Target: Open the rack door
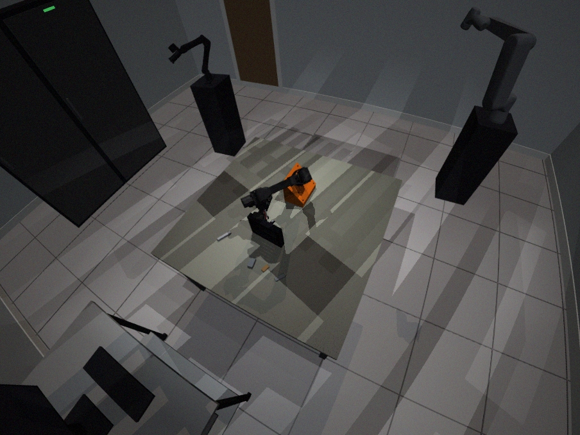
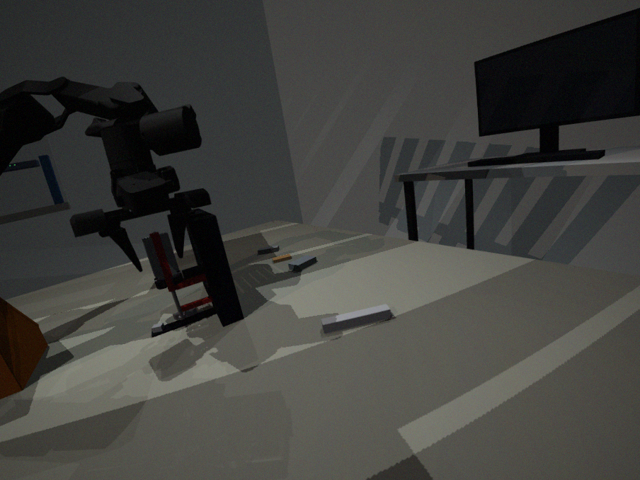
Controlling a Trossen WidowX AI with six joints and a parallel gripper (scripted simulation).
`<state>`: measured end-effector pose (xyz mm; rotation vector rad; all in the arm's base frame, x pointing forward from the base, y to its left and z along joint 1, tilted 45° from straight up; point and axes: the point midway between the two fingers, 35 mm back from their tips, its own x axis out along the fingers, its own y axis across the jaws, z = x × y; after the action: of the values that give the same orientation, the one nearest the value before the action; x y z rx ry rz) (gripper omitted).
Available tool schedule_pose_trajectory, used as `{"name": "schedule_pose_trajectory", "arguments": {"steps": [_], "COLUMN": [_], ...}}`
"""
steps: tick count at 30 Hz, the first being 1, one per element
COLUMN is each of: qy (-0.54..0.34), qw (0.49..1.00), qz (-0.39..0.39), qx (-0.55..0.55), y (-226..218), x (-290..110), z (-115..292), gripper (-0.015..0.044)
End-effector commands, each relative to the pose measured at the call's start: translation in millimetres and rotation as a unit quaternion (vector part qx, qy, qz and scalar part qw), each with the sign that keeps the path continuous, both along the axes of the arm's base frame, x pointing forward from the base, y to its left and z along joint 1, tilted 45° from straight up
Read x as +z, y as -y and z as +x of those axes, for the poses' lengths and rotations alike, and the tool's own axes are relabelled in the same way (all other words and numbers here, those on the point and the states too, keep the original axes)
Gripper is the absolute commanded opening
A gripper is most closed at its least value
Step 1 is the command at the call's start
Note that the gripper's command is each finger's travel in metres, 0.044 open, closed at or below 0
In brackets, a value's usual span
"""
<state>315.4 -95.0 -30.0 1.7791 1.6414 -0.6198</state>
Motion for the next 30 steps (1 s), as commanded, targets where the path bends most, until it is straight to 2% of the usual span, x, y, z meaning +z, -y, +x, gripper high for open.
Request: {"name": "schedule_pose_trajectory", "arguments": {"steps": [1, 8, 15, 22, 30], "qy": [0.076, 0.194, 0.307, 0.410, 0.512], "qw": [0.994, 0.961, 0.899, 0.810, 0.679], "qz": [-0.010, -0.030, -0.049, -0.067, -0.084], "qx": [0.072, 0.193, 0.308, 0.413, 0.519], "y": [-1.1, -1.1, -1.1, -0.9, -1.0], "x": [0.5, 0.5, 0.5, 0.3, 0.3], "z": [2.5, 2.5, 2.5, 2.5, 2.5], "gripper": [0.0290, 0.0290, 0.0290, 0.0290, 0.0290]}}
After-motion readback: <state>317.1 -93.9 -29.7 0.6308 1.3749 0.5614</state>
